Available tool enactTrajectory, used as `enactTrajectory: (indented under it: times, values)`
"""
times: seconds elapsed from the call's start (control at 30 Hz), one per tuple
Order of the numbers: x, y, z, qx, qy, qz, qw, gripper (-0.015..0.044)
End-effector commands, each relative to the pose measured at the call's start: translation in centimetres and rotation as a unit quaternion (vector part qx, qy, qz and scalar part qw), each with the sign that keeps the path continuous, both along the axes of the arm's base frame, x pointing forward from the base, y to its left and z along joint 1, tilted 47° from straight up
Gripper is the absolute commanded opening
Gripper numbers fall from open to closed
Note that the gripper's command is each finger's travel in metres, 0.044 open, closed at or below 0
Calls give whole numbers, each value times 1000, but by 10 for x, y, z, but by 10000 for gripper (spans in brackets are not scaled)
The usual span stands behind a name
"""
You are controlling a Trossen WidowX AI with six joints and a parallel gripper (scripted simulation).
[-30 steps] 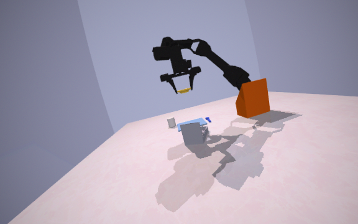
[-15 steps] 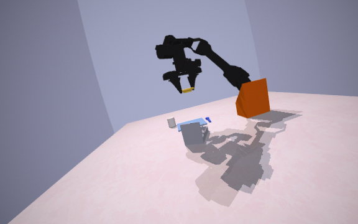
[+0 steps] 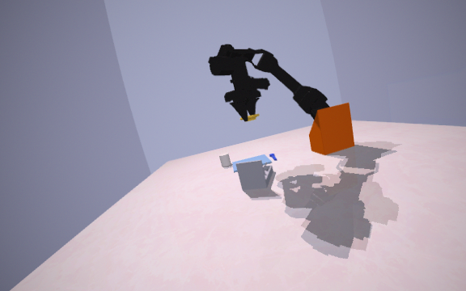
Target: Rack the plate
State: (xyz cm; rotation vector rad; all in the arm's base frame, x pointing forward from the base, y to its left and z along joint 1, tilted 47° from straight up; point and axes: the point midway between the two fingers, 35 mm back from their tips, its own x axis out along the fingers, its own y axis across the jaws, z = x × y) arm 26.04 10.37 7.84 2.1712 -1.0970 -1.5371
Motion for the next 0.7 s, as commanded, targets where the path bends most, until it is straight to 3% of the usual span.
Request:
enactTrajectory:
  times: [0.0, 0.2, 0.67]
  values:
    - [-3, 1, -3, -7, 37, 35, 999, 0]
    - [-4, -1, -6, -1, 39, 28, 999, 0]
    - [-11, -30, -55, 137, 59, -111, 983, 0]
